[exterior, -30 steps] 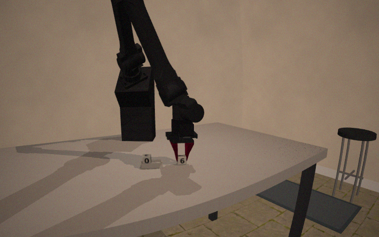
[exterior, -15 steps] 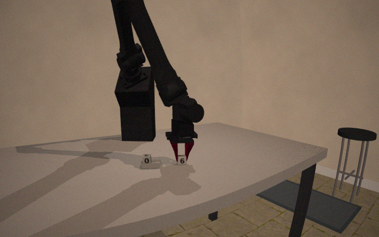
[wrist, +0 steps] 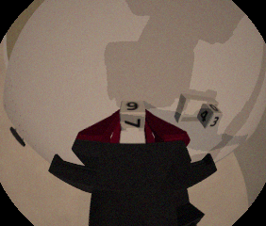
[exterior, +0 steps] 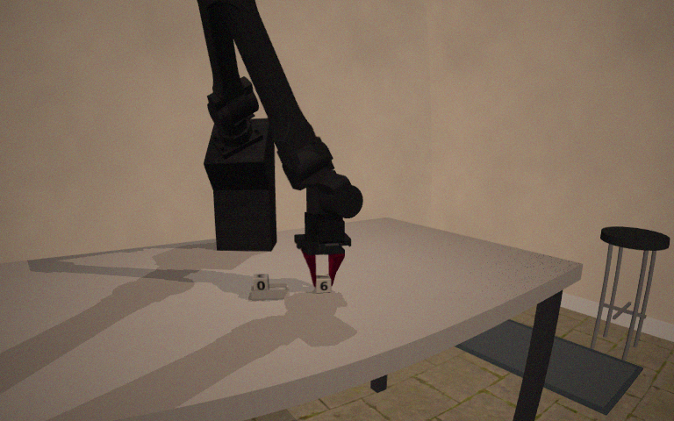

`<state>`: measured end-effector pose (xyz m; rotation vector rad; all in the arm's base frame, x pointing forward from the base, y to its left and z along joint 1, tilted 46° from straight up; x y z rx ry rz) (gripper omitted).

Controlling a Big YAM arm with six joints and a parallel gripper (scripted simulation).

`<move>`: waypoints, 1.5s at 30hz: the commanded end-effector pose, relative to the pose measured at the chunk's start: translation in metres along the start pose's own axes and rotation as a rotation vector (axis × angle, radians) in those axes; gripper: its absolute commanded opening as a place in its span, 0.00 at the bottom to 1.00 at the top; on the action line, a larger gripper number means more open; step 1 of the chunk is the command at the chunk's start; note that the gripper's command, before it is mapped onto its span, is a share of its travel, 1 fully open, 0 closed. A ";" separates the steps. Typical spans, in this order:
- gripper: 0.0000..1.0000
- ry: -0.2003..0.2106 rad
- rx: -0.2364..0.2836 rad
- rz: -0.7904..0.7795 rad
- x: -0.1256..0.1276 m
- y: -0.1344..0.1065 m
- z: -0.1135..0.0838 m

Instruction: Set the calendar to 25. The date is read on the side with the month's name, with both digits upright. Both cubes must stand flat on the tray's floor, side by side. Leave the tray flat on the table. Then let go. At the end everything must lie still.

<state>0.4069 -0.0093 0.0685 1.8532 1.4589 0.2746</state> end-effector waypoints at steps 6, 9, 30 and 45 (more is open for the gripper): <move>0.26 -0.004 -0.015 0.011 -0.003 0.005 0.005; 0.26 -0.004 -0.015 0.011 -0.003 0.005 0.005; 0.26 -0.004 -0.017 0.012 -0.003 0.006 0.005; 0.42 -0.004 -0.015 0.011 -0.003 0.005 0.005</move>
Point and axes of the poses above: the point where the finger pads meet when closed, its own z axis out along the fingers, its own x axis across the jaws, y = z × x, the point moved 9 cm from there along -z, back along the fingers, and after that the axes turned 11 degrees about -z, right-handed, at the moved point
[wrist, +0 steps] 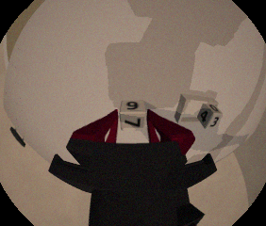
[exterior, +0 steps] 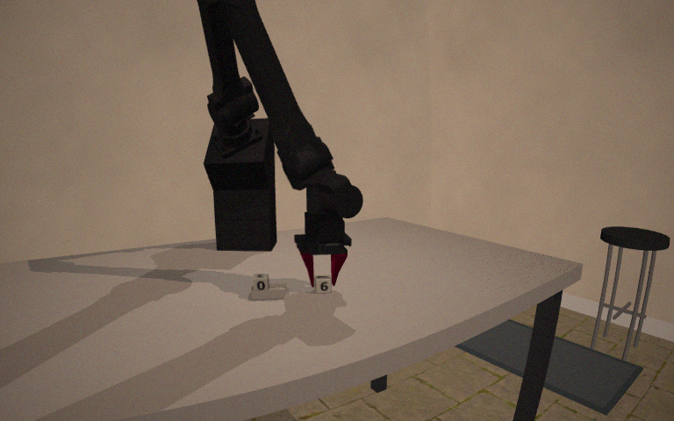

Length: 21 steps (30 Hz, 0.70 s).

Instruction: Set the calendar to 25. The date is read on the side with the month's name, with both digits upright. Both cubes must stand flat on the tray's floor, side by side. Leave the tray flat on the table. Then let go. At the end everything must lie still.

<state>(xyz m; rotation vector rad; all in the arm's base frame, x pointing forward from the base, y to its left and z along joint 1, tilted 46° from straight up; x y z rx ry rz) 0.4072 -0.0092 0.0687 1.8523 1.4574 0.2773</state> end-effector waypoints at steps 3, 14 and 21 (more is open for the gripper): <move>0.45 -0.004 -0.013 0.010 -0.003 0.005 0.005; 0.45 -0.004 -0.016 0.012 -0.003 0.006 0.004; 0.45 0.010 -0.018 0.006 0.003 0.003 -0.023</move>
Point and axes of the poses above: the point where the finger pads meet when closed, its own z axis out along the fingers, its own x axis across the jaws, y = z × x, the point moved 9 cm from there along -z, back along the fingers, and after that the axes turned 11 degrees about -z, right-handed, at the moved point
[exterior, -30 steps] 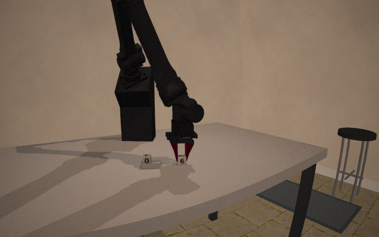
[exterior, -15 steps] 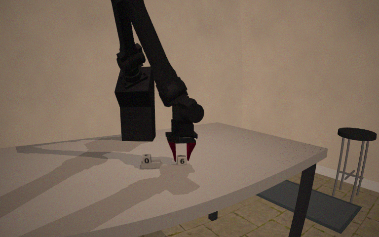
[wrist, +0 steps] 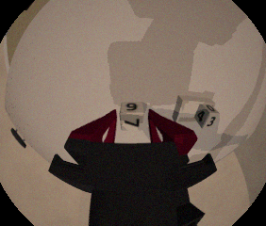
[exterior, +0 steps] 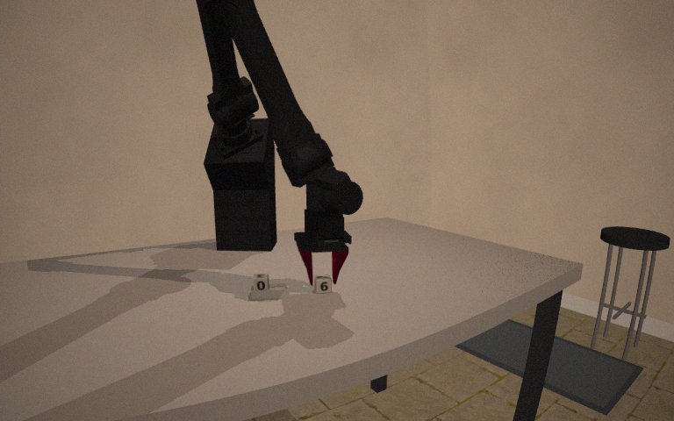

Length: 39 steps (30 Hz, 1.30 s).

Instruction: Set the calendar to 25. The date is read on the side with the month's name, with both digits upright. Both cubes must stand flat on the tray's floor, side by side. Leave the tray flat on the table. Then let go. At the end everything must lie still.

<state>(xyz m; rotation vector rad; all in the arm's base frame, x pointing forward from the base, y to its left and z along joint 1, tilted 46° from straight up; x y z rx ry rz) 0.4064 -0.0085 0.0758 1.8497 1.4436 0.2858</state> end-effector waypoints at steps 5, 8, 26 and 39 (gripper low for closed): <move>0.45 0.014 -0.008 -0.002 0.005 0.000 -0.031; 0.45 0.014 -0.008 -0.001 0.004 0.000 -0.047; 1.00 -0.003 0.023 -0.006 0.001 -0.007 -0.081; 1.00 -0.002 0.018 -0.007 0.000 -0.005 -0.082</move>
Point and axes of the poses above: the point where the finger pads meet when closed, its own z axis out along the fingers, its own x axis across the jaws, y = z × x, the point moved 9 cm from there along -z, back along the fingers, and after that the axes turned 11 degrees about -z, right-handed, at the moved point
